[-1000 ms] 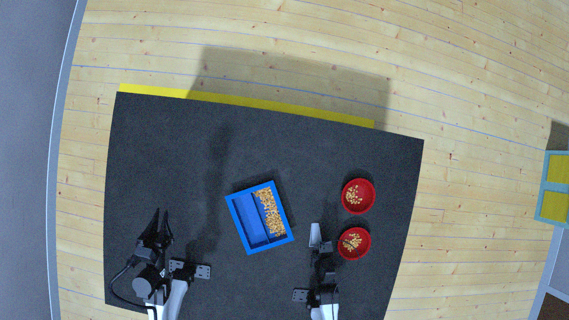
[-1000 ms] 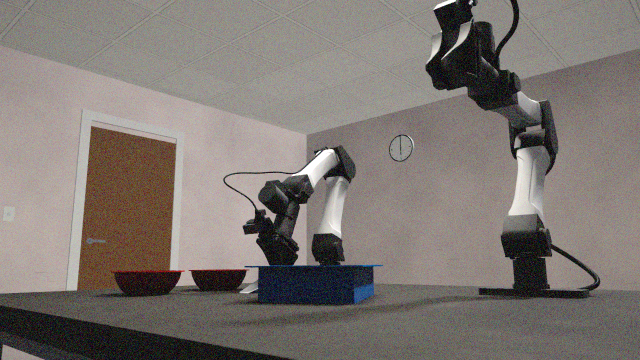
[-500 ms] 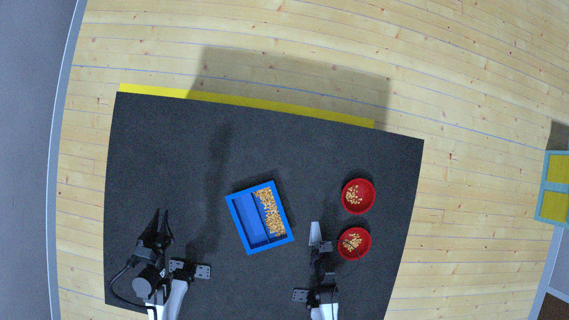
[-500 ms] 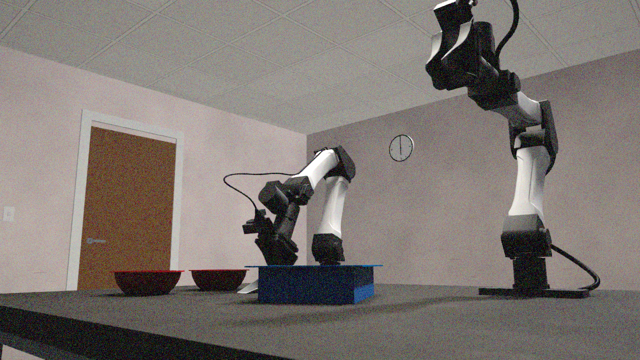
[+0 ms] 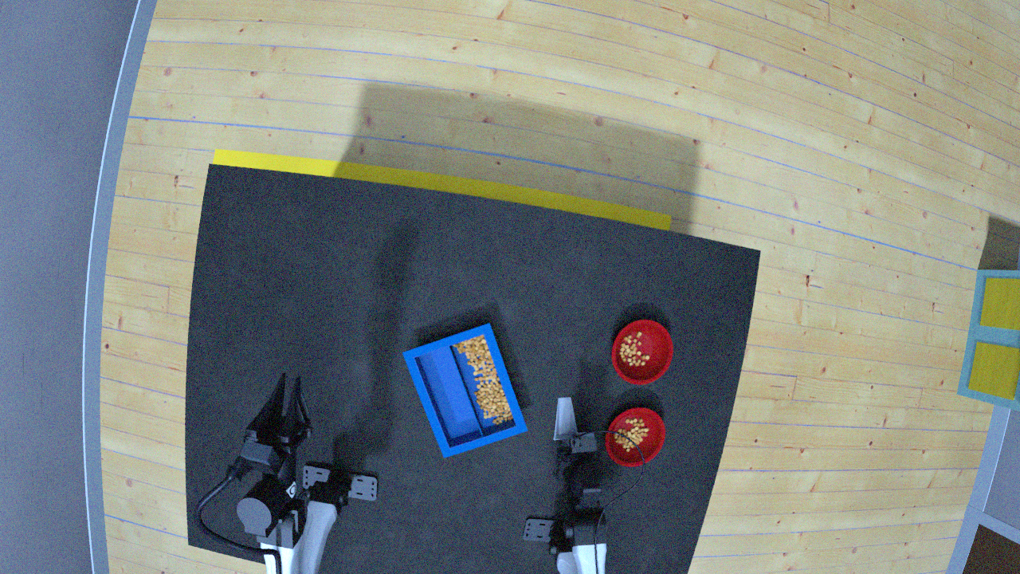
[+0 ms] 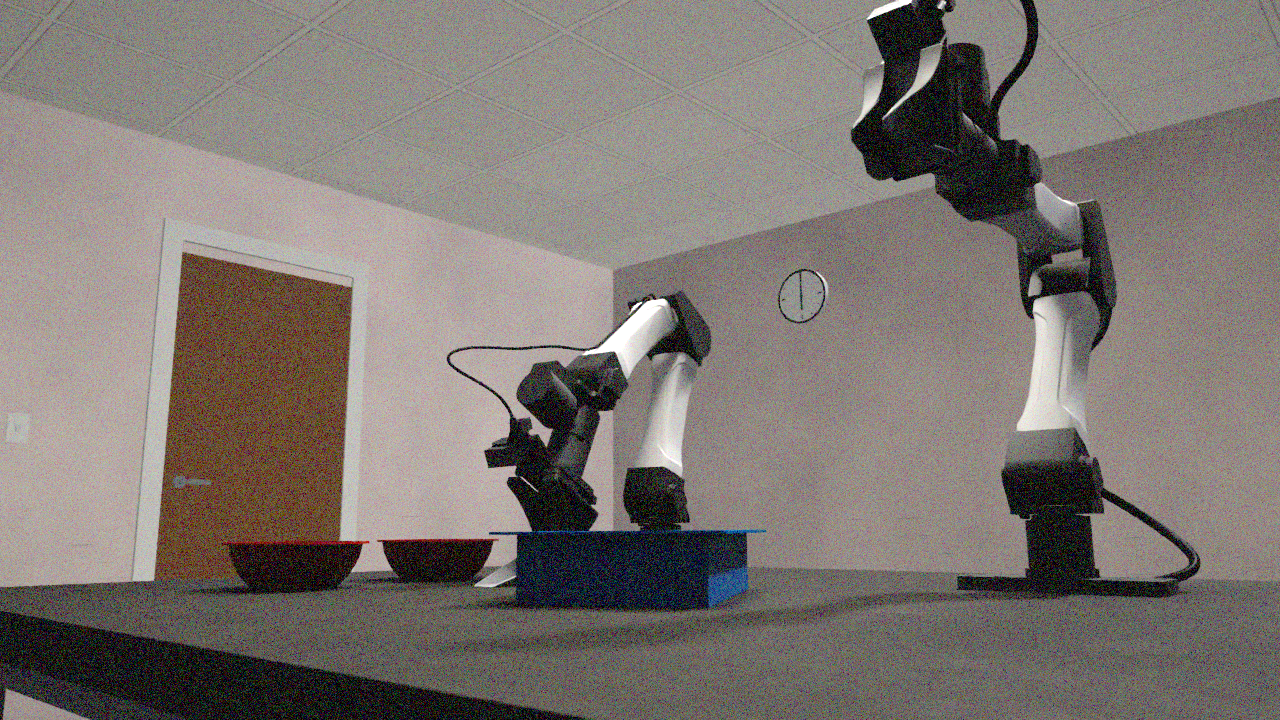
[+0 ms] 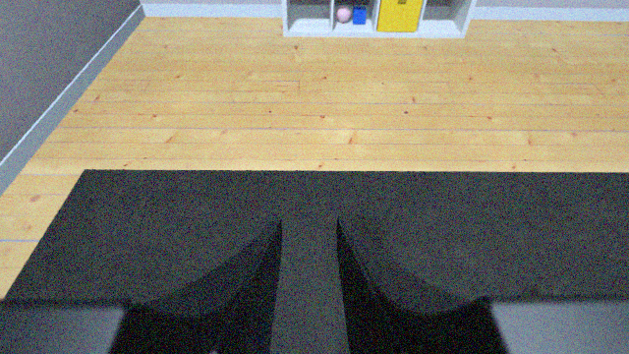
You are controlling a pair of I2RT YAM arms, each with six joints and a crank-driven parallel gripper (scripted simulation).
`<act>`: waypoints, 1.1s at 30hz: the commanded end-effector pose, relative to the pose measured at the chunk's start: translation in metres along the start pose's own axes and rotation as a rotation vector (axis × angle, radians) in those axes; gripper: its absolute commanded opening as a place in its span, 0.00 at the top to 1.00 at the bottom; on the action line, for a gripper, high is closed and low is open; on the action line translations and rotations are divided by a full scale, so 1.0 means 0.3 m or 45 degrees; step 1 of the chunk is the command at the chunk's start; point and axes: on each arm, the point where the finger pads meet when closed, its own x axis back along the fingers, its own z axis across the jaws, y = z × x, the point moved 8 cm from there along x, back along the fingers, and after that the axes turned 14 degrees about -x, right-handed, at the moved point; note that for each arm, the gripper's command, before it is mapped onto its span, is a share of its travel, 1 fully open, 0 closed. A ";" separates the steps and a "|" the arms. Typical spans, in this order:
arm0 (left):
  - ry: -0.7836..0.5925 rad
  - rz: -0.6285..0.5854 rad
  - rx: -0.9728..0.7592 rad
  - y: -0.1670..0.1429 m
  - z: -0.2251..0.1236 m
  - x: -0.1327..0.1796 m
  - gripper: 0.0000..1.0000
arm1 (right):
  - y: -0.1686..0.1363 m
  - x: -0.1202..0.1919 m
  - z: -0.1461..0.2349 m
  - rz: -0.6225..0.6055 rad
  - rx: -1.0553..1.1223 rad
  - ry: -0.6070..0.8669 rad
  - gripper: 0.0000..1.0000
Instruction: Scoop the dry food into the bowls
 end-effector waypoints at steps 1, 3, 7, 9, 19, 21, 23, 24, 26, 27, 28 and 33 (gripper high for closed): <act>0.026 -0.086 0.004 0.074 0.016 -0.001 0.73 | 0.037 0.040 0.012 -0.046 0.003 0.024 0.65; 0.026 -0.086 0.004 0.074 0.016 -0.001 0.73 | 0.036 0.045 0.012 -0.036 0.003 0.022 0.65; 0.026 -0.086 0.004 0.074 0.016 -0.001 0.73 | 0.051 0.052 0.016 -0.057 0.004 0.027 0.65; 0.026 -0.086 0.004 0.074 0.016 -0.001 0.73 | 0.050 0.053 0.016 -0.056 0.004 0.026 0.65; 0.026 -0.086 0.004 0.074 0.016 -0.001 0.73 | 0.084 0.169 0.026 -0.017 0.003 0.017 0.65; 0.026 -0.086 0.004 0.074 0.016 -0.001 0.73 | 0.094 0.195 0.028 -0.017 0.003 0.017 0.65; 0.026 -0.086 0.004 0.074 0.016 -0.001 0.73 | 0.102 0.221 0.031 -0.012 0.003 0.015 0.65; 0.026 -0.086 0.004 0.074 0.016 -0.001 0.73 | 0.106 0.233 0.032 -0.010 0.003 0.014 0.65; 0.026 -0.086 0.004 0.074 0.016 -0.001 0.73 | 0.116 0.213 0.034 -0.053 0.004 0.025 0.65; 0.026 -0.086 0.004 0.074 0.016 -0.001 0.73 | 0.100 0.205 0.030 -0.036 0.004 0.021 0.65; 0.026 -0.086 0.004 0.074 0.016 -0.001 0.73 | 0.079 0.186 0.025 0.009 0.003 0.010 0.65; 0.026 -0.086 0.004 0.074 0.016 -0.001 0.73 | 0.104 0.204 0.032 -0.038 0.004 0.021 0.65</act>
